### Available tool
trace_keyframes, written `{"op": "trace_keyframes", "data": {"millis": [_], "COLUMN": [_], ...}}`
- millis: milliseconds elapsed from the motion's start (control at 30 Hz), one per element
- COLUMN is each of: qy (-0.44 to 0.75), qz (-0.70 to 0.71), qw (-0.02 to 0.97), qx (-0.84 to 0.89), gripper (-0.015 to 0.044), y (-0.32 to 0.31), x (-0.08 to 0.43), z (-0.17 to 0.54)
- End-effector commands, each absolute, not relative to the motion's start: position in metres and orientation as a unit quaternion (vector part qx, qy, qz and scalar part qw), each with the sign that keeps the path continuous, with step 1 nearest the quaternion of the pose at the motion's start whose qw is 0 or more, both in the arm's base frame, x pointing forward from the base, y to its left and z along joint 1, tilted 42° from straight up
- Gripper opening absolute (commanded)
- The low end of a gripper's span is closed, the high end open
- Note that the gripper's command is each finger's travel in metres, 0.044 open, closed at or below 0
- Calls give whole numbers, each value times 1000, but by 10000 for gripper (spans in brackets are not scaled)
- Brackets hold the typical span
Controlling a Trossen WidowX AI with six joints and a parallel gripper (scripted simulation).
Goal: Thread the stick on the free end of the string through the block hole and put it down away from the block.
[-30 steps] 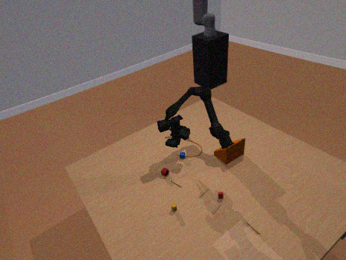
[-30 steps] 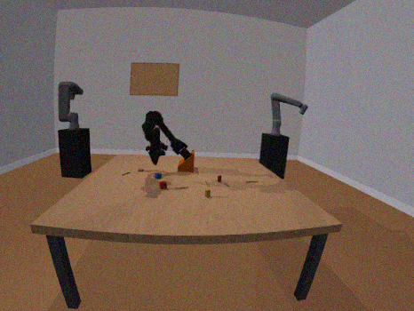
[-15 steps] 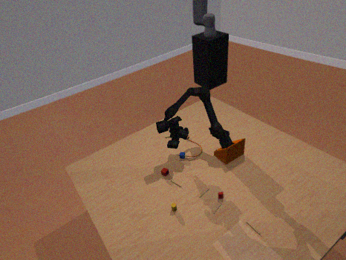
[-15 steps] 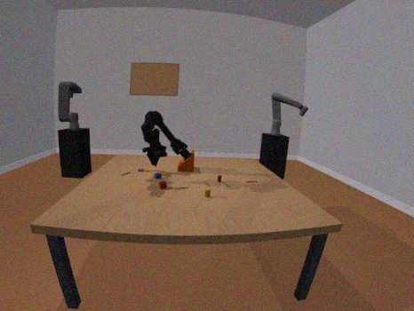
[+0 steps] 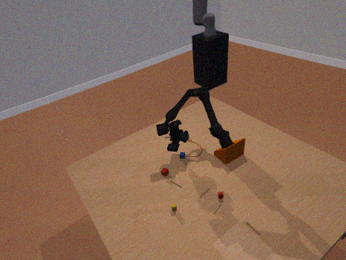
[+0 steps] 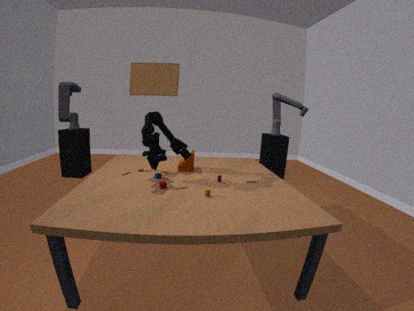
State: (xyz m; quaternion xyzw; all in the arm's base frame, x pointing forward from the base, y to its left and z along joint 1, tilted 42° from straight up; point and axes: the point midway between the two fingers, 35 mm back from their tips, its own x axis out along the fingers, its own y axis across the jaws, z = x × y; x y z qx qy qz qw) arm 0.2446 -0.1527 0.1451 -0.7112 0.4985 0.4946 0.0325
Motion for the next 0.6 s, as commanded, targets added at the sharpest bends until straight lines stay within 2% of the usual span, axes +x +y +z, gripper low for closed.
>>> {"op": "trace_keyframes", "data": {"millis": [0, 567], "qy": [498, 498], "qz": [499, 499], "qw": [32, 31], "qx": [-708, -709], "gripper": [120, 120], "y": [-157, -176], "x": [244, 243], "z": [138, 118]}}
